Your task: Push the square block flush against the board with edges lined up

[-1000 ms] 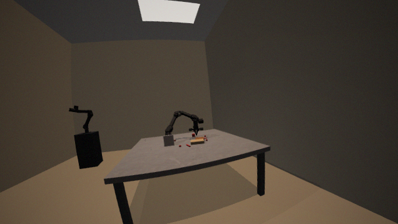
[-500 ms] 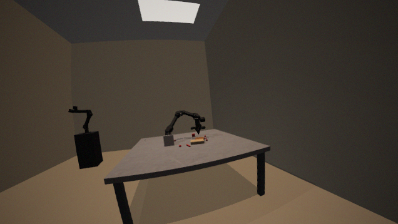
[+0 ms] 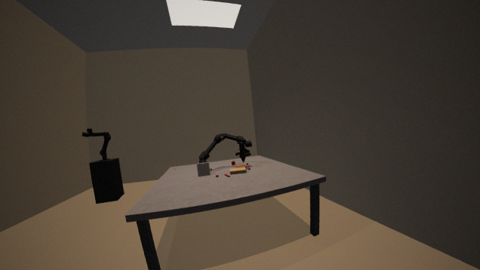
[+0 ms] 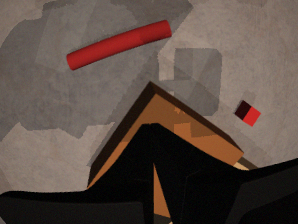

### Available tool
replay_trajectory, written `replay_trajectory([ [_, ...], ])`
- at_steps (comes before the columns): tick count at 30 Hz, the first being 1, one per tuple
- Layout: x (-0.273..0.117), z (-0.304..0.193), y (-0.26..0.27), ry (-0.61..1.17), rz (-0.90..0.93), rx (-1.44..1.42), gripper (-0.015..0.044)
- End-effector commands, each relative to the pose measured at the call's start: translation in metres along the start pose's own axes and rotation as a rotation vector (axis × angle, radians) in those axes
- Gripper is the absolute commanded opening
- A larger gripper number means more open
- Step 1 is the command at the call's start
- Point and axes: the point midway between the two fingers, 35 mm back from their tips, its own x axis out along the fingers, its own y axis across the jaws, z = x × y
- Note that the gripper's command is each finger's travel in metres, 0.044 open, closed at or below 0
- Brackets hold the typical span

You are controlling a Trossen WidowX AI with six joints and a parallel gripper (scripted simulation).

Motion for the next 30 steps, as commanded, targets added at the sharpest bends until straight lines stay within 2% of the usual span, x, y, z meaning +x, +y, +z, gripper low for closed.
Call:
replay_trajectory([
  [1, -0.001, 0.001, -0.012, 0.000, -0.003, 0.117, 0.0000],
  [16, 0.003, -0.001, -0.063, 0.005, 0.009, 0.632, 0.0000],
  [20, 0.003, -0.001, -0.066, 0.005, 0.009, 0.655, 0.0000],
  [22, 0.015, 0.000, -0.066, 0.005, 0.009, 0.655, 0.0000],
  [25, 0.055, 0.001, -0.065, 0.005, 0.011, 0.655, 0.0000],
  [30, 0.058, 0.000, -0.065, 0.005, 0.011, 0.655, 0.0000],
])
